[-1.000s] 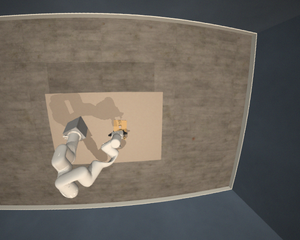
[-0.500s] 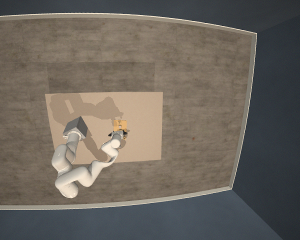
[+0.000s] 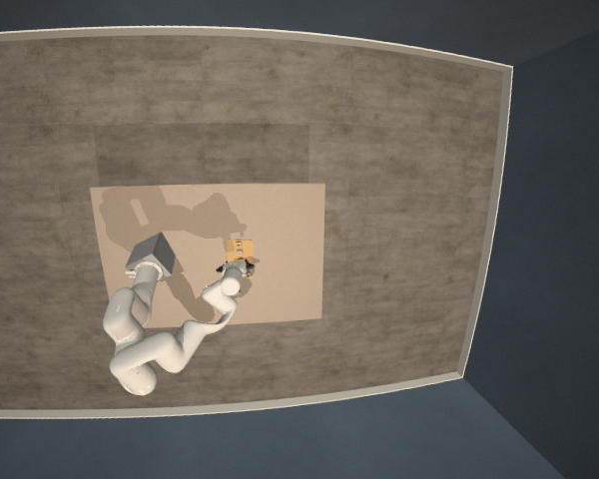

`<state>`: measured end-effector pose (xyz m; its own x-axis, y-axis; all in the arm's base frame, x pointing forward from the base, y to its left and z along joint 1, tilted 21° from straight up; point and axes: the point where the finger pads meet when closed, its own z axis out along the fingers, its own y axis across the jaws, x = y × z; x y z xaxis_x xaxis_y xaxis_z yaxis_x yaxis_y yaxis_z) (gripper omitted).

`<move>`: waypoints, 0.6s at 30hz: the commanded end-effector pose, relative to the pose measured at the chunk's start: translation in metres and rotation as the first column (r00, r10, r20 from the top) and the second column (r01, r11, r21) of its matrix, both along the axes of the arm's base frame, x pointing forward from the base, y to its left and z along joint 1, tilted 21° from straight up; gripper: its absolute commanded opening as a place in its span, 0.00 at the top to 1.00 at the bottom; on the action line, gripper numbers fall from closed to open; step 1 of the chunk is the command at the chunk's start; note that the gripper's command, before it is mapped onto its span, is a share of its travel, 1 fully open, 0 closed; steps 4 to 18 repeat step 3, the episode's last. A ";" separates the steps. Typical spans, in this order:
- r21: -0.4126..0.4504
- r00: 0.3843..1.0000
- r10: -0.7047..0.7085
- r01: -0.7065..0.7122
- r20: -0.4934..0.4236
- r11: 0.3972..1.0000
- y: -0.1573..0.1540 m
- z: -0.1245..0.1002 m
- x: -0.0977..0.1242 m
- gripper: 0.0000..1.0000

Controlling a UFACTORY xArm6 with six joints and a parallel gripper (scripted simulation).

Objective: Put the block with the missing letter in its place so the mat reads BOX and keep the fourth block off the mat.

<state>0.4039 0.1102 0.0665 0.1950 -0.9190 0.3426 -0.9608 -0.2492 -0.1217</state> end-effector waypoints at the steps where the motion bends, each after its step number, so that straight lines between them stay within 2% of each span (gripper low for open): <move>1: 0.002 1.000 0.001 -0.001 0.003 1.000 0.001 0.001 0.001 0.00; 18: 0.002 1.000 0.001 -0.001 0.003 1.000 0.001 0.001 0.001 0.00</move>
